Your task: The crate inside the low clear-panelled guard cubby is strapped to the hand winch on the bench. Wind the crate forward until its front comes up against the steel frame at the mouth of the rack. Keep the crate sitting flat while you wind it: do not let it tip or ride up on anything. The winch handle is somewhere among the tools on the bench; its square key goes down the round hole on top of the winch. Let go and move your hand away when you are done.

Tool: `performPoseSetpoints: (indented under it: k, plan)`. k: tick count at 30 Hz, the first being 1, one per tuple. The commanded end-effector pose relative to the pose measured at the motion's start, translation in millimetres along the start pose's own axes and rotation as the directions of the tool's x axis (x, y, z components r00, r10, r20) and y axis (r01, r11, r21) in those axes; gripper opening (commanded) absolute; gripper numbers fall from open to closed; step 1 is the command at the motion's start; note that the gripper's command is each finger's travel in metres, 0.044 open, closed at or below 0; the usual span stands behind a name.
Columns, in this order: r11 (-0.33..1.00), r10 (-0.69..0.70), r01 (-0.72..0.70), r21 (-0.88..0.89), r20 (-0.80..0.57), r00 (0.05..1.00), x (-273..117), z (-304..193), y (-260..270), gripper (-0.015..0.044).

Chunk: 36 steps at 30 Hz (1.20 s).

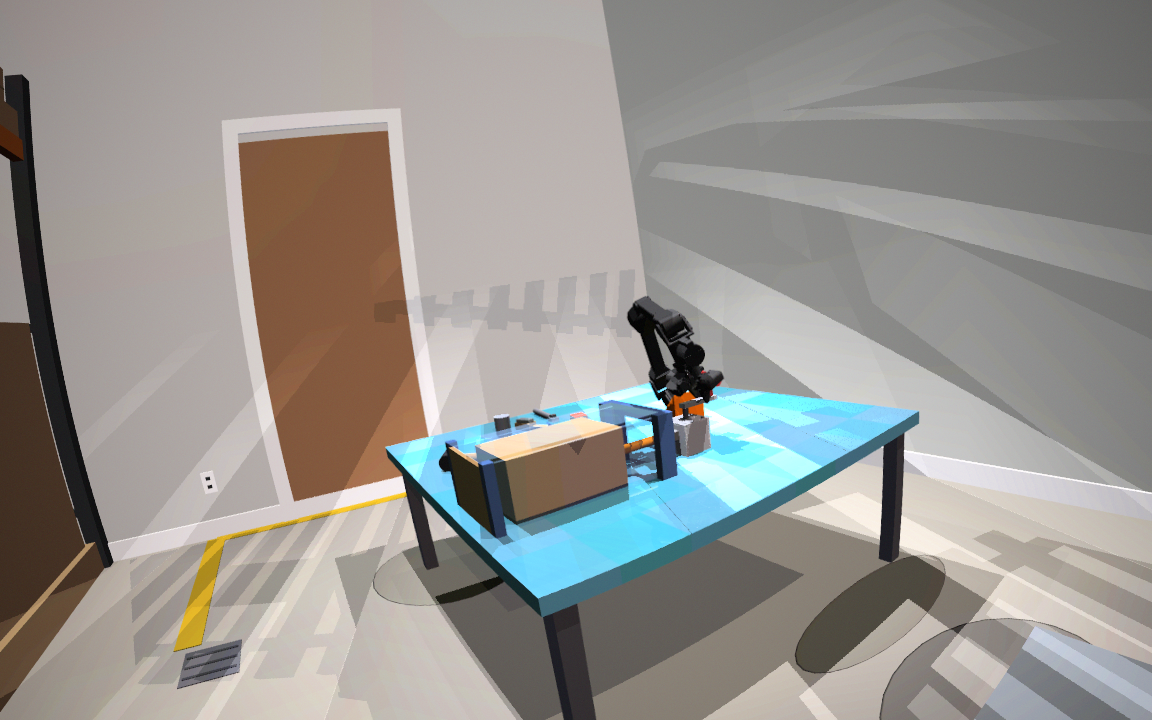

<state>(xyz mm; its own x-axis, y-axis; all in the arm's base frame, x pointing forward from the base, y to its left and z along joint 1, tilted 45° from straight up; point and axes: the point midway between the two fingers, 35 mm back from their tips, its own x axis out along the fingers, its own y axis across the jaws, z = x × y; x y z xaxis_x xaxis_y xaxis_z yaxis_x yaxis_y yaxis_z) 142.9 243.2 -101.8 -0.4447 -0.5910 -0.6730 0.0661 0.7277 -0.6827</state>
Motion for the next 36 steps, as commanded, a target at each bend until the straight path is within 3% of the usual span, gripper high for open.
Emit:
performPoseSetpoints:
  k: [1, 36]
  plan:
    - [1.000, 0.000, 0.000, -0.003, 0.004, 1.000, 0.7, 0.9, 0.0, 0.0000]
    - [1.000, 0.000, 0.000, -0.003, 0.004, 1.000, 6.6, 3.7, 0.0, 0.0000]
